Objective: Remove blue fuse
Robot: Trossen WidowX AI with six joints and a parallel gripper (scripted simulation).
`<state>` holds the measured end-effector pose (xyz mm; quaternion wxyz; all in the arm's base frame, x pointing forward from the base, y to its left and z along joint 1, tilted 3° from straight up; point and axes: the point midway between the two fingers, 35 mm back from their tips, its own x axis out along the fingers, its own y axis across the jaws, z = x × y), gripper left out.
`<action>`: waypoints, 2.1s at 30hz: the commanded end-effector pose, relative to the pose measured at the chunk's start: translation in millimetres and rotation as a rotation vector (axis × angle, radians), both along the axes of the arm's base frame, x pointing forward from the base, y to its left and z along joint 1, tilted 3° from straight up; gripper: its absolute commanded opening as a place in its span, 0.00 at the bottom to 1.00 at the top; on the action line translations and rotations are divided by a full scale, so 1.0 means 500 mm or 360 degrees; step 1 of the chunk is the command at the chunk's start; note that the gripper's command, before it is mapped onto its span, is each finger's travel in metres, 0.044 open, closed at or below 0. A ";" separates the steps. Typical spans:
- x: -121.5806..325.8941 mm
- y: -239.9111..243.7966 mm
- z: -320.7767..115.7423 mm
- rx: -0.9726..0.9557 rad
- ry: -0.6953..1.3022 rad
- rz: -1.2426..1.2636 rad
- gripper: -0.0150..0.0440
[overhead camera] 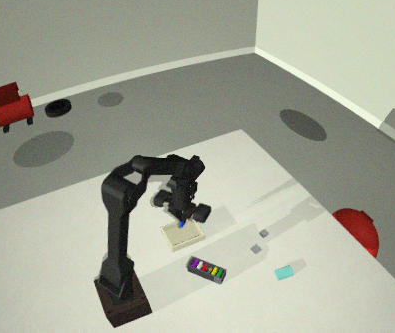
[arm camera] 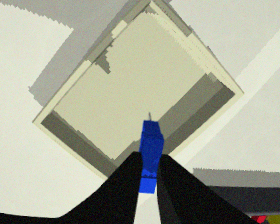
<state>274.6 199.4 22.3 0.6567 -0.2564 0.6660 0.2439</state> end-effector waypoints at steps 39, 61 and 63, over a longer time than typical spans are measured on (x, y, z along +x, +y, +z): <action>-0.001 0.012 -0.071 0.0003 -0.0005 -0.0009 0.65; -0.002 0.012 -0.003 0.0001 -0.0003 -0.0009 0.81; -0.002 0.012 -0.003 0.0001 -0.0003 -0.0009 0.81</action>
